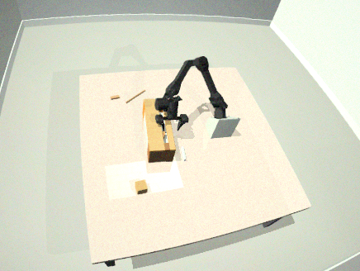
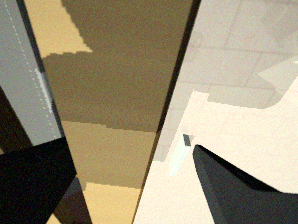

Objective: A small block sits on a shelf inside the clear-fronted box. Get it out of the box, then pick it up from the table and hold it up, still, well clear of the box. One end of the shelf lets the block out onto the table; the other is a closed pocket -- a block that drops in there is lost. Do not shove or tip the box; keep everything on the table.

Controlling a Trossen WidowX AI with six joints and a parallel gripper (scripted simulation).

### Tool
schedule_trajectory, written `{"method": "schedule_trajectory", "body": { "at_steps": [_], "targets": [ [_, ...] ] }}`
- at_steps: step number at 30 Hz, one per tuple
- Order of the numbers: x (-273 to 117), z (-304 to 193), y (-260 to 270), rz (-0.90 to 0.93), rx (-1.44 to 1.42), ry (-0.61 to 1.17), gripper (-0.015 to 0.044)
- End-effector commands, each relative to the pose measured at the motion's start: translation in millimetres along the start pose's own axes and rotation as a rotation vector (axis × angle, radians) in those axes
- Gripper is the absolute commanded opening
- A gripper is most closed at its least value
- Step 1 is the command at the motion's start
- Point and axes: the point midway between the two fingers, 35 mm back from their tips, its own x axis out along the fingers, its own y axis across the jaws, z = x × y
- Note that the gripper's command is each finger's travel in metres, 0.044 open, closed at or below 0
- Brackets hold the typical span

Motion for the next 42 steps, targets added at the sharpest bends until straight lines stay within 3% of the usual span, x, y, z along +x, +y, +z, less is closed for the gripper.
{"method": "schedule_trajectory", "body": {
  "at_steps": [1, 42],
  "targets": [
    [-0.2, 0.6, -0.9, -0.004, -0.005, 0.001, 0.04],
    [12.6, -36.4, -1.1, -0.003, -0.005, 0.003, 0.04]
  ]
}}
